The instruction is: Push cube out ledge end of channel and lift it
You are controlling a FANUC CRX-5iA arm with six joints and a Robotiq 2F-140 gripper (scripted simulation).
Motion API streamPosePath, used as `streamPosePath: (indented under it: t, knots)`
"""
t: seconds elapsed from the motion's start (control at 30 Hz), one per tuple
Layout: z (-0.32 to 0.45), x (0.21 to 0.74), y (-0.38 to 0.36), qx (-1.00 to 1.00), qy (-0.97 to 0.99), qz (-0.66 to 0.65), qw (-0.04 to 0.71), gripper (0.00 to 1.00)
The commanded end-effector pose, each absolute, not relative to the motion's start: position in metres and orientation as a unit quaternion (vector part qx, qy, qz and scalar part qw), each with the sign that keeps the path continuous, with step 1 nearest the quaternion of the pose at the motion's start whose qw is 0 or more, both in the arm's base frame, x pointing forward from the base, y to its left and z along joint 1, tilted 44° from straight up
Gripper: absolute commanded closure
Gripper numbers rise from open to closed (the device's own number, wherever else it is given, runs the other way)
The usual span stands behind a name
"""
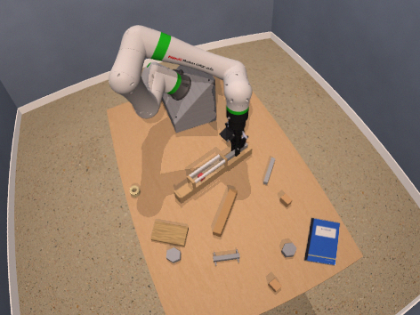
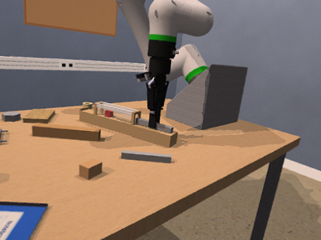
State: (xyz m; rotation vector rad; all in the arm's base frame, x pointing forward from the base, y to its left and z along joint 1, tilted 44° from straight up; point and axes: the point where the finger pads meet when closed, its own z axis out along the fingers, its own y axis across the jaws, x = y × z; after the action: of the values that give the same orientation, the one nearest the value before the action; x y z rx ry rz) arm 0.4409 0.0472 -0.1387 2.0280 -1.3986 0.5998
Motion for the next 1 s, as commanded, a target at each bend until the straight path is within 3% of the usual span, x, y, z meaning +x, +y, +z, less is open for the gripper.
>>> streamPosePath:
  t: [0.0, 0.97]
  knots:
    - [-0.132, 0.445, 0.042, 0.764, -0.526, 0.226, 0.298, 0.9]
    - [-0.103, 0.461, 0.012, 0.764, -0.526, 0.226, 0.298, 0.9]
